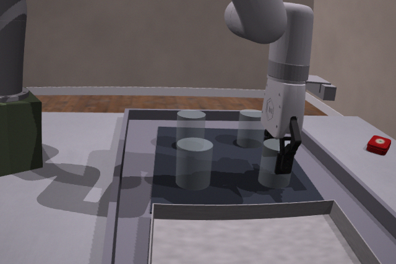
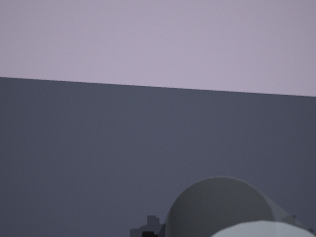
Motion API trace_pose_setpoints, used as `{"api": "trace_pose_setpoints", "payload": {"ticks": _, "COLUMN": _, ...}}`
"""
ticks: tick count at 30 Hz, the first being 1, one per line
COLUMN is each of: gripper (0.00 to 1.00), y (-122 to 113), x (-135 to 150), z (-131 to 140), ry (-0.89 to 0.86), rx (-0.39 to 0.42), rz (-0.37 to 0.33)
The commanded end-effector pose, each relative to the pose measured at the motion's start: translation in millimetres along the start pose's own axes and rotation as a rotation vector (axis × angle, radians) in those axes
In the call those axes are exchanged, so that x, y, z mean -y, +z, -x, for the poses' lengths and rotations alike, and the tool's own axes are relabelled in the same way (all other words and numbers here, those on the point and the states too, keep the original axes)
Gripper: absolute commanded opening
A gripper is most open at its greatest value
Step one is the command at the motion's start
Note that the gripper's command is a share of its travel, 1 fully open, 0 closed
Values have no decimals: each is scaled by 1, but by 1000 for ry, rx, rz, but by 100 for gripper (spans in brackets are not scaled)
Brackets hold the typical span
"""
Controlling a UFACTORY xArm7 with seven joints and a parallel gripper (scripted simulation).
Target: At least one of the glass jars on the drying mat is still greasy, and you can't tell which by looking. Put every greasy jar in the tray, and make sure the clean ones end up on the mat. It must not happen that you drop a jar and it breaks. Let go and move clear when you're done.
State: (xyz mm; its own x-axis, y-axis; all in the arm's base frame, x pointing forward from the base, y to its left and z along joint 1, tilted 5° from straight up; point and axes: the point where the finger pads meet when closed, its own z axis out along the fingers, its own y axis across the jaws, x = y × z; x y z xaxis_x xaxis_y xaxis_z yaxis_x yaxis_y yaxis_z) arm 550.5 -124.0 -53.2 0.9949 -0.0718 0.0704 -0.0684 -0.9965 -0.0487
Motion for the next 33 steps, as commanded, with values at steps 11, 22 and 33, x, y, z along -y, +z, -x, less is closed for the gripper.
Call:
{"api": "trace_pose_setpoints", "payload": {"ticks": 11, "gripper": 80, "y": -2, "x": 0, "z": -2, "ry": 0, "rx": -4, "rz": 1}}
{"api": "trace_pose_setpoints", "payload": {"ticks": 22, "gripper": 77, "y": -2, "x": 0, "z": -2, "ry": 0, "rx": -4, "rz": 1}}
{"api": "trace_pose_setpoints", "payload": {"ticks": 33, "gripper": 74, "y": -2, "x": 0, "z": -2, "ry": 0, "rx": -4, "rz": 1}}
